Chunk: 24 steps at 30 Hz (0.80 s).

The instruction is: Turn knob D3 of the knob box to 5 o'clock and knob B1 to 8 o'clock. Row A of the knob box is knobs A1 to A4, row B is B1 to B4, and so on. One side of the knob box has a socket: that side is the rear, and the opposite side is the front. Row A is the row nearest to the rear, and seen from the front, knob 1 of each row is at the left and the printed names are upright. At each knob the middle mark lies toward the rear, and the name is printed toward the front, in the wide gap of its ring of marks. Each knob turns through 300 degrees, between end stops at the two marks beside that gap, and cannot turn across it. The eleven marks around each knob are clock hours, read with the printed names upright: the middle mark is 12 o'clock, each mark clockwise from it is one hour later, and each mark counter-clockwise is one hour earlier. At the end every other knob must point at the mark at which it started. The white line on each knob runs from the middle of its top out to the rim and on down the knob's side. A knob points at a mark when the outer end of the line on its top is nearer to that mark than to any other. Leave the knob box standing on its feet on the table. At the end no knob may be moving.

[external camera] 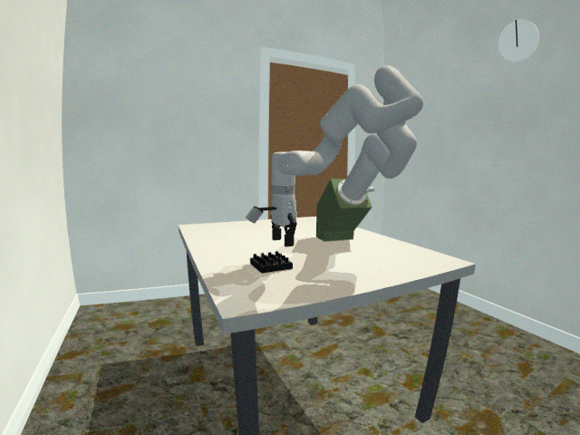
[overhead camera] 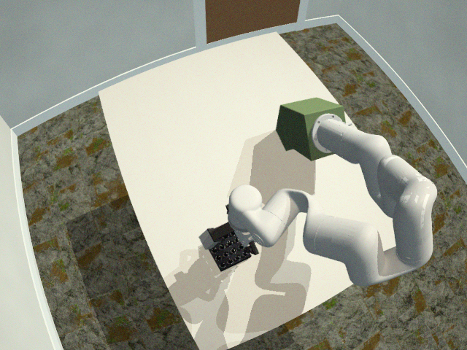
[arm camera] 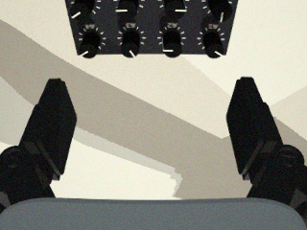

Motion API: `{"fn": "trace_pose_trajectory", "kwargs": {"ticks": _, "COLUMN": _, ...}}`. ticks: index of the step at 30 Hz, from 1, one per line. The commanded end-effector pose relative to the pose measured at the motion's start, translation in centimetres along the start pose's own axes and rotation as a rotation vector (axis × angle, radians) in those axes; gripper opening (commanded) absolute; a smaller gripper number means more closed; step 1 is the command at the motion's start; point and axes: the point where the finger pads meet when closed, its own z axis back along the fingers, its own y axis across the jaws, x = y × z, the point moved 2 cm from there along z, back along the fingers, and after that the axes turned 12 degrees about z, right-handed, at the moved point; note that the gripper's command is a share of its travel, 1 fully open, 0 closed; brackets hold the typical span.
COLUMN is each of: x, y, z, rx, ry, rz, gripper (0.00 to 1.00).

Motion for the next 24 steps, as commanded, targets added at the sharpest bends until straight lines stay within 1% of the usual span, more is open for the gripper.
{"fn": "trace_pose_trajectory", "kwargs": {"ticks": 1, "x": -0.08, "y": 0.01, "z": 0.06, "rx": 0.001, "ry": 0.002, "rz": 0.001, "gripper": 1.00}}
{"fn": "trace_pose_trajectory", "kwargs": {"ticks": 20, "x": -0.11, "y": 0.07, "z": 0.08, "rx": 0.001, "ry": 0.002, "rz": 0.019, "gripper": 1.00}}
{"fn": "trace_pose_trajectory", "kwargs": {"ticks": 24, "x": -0.29, "y": 0.37, "z": 0.22, "rx": 0.001, "ry": 0.002, "rz": 0.128, "gripper": 1.00}}
